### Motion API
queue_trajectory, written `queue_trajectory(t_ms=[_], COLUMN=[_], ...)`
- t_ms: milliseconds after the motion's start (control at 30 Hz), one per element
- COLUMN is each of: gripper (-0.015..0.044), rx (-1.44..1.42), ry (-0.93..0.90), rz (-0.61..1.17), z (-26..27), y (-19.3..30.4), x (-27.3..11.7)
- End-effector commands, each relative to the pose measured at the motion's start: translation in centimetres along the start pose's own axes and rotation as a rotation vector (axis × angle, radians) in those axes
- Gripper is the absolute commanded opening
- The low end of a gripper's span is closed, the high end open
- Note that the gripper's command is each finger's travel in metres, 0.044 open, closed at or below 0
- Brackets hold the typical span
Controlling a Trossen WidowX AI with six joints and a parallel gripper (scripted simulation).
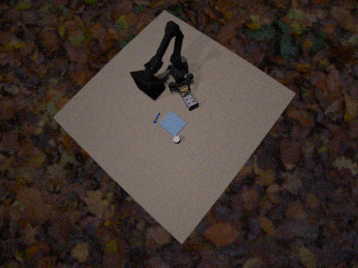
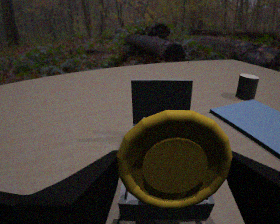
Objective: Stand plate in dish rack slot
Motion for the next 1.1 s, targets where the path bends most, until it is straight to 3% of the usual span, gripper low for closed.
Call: queue_trajectory(t_ms=[0,867,1067], gripper=[0.0,0.0,0.0], rx=[-0.005,0.004,0.005], ry=[0.004,-0.002,-0.003], rz=[0.002,-0.004,-0.003], z=[-0.1,0.1,0.0], y=[-0.2,-0.7,1.4], x=[0.5,3.7,4.1])
Point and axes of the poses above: the point midway between the two fingers, 35 mm back from their tips, its own x axis out along the fingers, its own z axis across the jaws, y = z × x, the point moved 1 cm from there along -x, back along the fingers
